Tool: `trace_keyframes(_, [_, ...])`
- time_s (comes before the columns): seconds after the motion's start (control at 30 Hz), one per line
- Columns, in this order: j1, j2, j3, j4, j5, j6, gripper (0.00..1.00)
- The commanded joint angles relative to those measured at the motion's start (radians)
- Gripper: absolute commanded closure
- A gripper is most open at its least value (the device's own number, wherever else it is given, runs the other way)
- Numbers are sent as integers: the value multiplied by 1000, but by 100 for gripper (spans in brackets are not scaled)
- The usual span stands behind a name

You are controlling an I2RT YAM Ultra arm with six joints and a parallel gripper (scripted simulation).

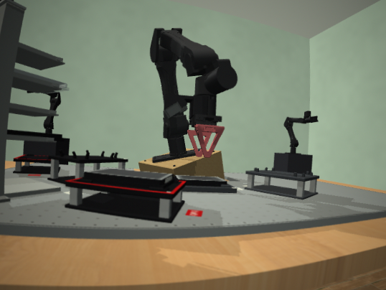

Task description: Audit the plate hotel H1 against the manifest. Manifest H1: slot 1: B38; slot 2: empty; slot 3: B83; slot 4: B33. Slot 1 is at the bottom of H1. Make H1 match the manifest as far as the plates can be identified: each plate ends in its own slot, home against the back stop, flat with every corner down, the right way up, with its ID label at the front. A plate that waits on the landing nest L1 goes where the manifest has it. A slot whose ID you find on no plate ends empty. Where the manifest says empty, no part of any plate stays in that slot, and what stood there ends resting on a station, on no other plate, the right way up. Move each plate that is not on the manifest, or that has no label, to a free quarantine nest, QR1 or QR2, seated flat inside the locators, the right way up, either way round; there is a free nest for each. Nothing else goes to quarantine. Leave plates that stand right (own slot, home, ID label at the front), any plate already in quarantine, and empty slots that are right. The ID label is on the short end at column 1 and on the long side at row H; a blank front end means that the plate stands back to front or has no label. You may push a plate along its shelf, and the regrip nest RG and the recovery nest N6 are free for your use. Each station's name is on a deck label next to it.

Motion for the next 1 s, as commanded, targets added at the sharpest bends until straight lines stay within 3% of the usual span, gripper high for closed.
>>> trace_keyframes(0.0, [9, -7, 11, -45, 4, 10, 0])
trace_keyframes(0.5, [36, -44, 90, -169, 6, 39, 0])
trace_keyframes(0.97, [76, -68, 211, -325, 9, 80, 0])
